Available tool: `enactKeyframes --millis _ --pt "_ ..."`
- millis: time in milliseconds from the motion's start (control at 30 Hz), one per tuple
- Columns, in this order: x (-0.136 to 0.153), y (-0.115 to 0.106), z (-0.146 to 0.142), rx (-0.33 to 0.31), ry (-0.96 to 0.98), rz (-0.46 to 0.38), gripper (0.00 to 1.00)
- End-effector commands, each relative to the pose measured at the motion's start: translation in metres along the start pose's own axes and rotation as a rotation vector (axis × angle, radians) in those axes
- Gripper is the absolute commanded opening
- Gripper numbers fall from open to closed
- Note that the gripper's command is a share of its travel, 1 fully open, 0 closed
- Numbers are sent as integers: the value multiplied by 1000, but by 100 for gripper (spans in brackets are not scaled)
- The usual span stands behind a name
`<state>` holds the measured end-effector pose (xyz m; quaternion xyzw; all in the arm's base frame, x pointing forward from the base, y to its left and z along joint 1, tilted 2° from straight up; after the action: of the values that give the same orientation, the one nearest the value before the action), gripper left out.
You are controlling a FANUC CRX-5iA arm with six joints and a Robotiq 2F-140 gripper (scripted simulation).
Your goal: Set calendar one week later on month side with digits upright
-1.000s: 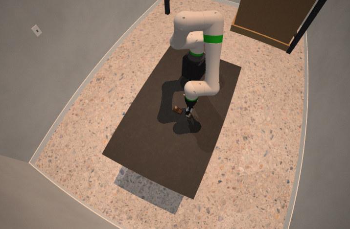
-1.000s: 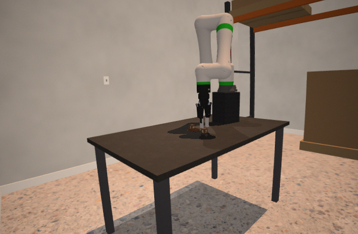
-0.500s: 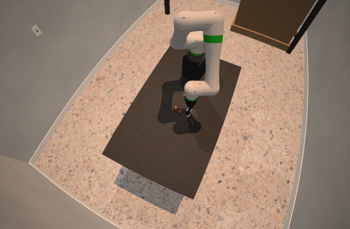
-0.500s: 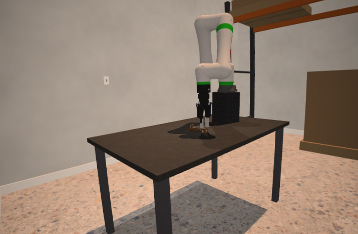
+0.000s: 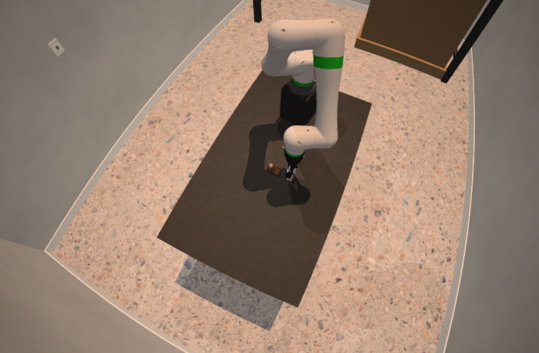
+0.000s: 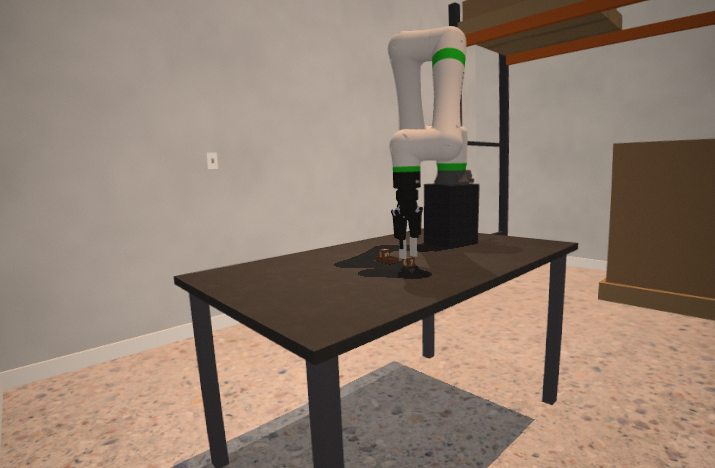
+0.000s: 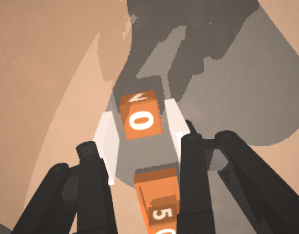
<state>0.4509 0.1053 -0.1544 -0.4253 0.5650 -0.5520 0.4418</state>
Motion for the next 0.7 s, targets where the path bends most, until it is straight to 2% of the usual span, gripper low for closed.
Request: enactKeyframes --millis 0,333,667 --pt "0 4 0 0 0 0 29" --pt "0 19 0 0 0 0 29" --pt "0 21 0 0 0 0 29"
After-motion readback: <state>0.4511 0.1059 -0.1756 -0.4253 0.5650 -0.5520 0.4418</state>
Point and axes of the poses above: the point where the finger pads meet when closed, its own y axis out along the fingers, its own z axis across the jaws, x = y × z, the point moved 4 cm from there along -y, back along the fingers, and after that the axes turned 7 degrees about y, right-handed, at the moved point
